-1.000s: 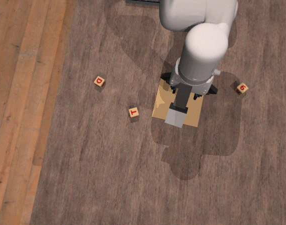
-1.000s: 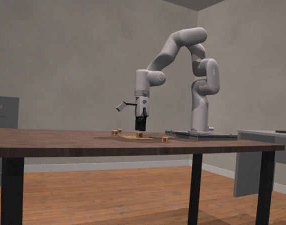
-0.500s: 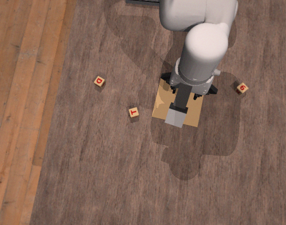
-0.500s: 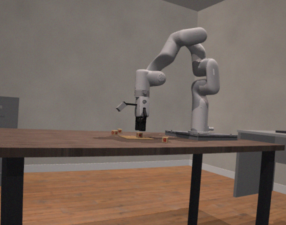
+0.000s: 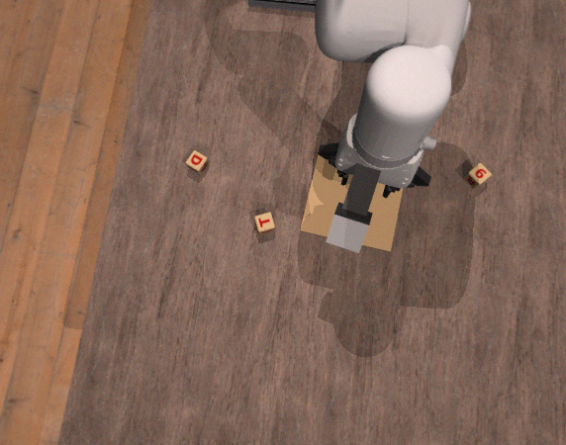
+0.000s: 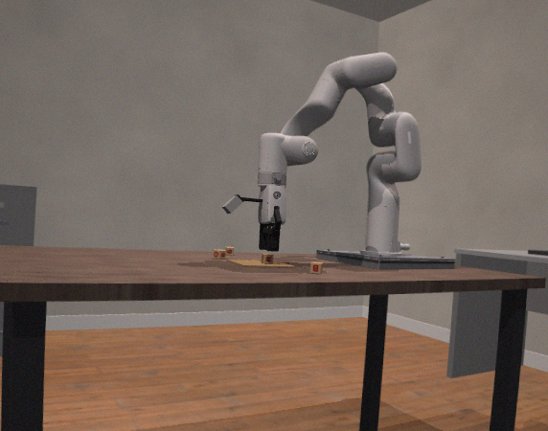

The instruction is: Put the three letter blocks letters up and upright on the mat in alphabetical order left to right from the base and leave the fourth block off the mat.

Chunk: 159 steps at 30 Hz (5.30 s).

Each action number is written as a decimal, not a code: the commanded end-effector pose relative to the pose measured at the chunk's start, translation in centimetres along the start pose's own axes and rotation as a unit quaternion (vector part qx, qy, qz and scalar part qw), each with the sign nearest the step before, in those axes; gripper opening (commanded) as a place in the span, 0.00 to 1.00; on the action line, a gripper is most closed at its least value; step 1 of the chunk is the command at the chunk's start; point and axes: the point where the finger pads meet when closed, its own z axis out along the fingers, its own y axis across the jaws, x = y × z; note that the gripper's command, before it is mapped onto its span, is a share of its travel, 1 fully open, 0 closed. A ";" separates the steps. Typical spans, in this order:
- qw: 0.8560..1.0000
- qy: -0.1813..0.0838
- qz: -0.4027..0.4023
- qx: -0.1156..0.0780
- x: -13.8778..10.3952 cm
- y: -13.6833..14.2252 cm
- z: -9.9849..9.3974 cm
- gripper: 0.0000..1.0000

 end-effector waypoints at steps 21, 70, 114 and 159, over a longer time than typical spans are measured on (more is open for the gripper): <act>1.000 0.002 0.000 0.000 0.1 0.0 -0.1 0.63; 1.000 0.002 0.000 0.000 0.1 0.0 -0.1 0.63; 1.000 0.002 0.000 0.000 0.1 0.0 -0.1 0.63; 1.000 0.002 0.000 0.000 0.1 0.0 2.8 0.63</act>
